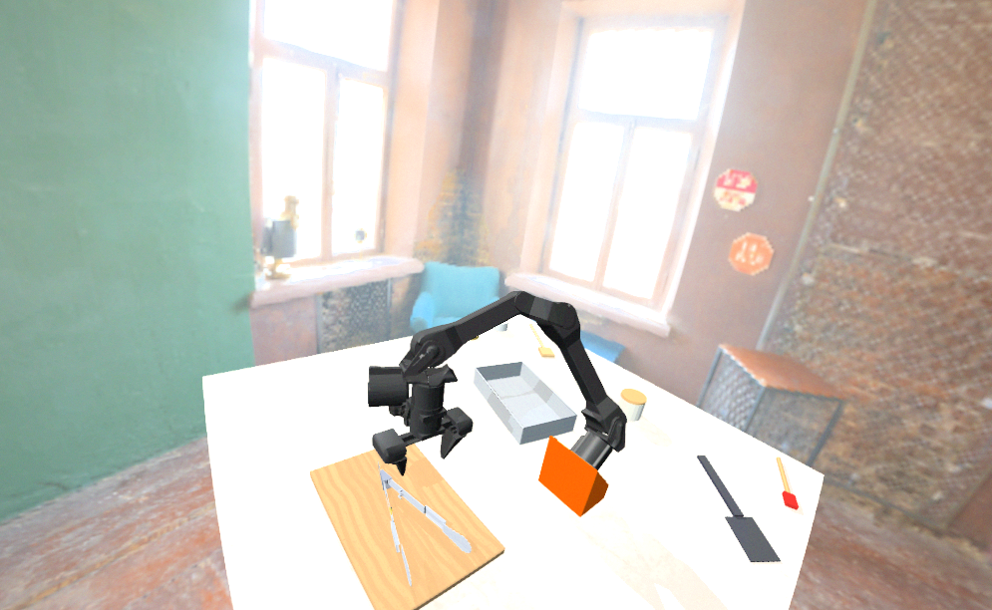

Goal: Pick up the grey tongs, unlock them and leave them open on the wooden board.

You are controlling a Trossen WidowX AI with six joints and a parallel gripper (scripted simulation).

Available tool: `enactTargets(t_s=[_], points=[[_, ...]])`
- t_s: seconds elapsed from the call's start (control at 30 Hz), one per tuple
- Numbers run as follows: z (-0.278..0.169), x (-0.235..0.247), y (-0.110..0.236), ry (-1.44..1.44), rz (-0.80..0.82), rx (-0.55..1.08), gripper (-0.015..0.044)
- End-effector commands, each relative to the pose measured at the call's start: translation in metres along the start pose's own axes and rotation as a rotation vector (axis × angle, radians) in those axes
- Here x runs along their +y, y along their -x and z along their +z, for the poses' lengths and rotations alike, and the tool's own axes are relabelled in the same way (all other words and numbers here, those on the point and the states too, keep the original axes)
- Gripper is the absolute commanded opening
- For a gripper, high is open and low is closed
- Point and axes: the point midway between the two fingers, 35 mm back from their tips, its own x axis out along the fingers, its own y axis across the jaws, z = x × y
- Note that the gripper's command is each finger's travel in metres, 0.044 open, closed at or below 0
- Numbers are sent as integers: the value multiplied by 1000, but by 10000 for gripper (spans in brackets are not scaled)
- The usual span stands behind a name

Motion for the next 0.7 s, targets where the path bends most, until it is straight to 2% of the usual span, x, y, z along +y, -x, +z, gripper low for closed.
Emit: enactTargets(t_s=[0.0, 0.17, 0.37, 0.57, 0.67], points=[[0, -46, 21, 4, -15, -1, 440], [-5, -91, 36, 4, -25, -1, 440], [-5, -91, 38, 4, -24, -1, 440], [-6, -89, 84, -4, -8, -1, 440], [-7, -89, 90, -5, -7, -1, 440]])
